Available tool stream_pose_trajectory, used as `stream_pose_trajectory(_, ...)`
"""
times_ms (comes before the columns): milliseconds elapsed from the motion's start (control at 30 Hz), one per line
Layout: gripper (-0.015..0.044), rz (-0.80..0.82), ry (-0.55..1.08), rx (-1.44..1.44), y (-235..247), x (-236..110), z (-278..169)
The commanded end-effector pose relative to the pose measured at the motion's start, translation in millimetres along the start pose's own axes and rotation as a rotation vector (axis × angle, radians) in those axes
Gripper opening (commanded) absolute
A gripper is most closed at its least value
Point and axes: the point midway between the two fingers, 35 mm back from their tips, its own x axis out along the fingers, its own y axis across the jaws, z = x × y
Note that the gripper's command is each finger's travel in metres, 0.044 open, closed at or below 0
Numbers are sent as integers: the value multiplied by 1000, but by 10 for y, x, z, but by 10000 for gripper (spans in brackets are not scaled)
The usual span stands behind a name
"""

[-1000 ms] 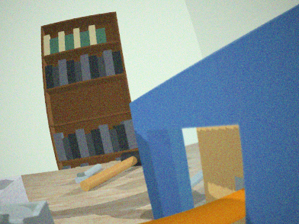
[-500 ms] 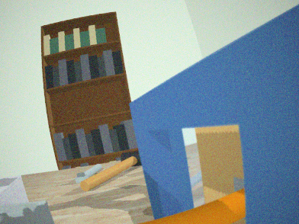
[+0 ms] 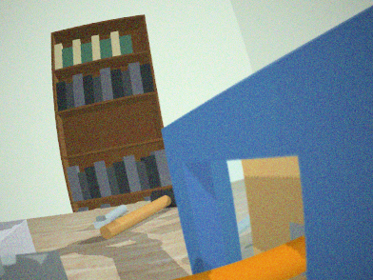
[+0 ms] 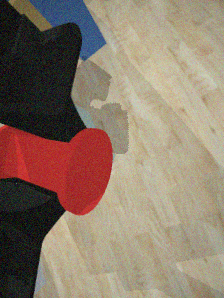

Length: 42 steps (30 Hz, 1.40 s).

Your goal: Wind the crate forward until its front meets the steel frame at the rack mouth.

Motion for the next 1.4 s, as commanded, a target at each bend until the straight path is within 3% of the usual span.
stream_pose_trajectory(0,0,43,-4,-14,201,-49,-34)
stream_pose_trajectory(1367,0,48,-2,-14,791,-82,-300)
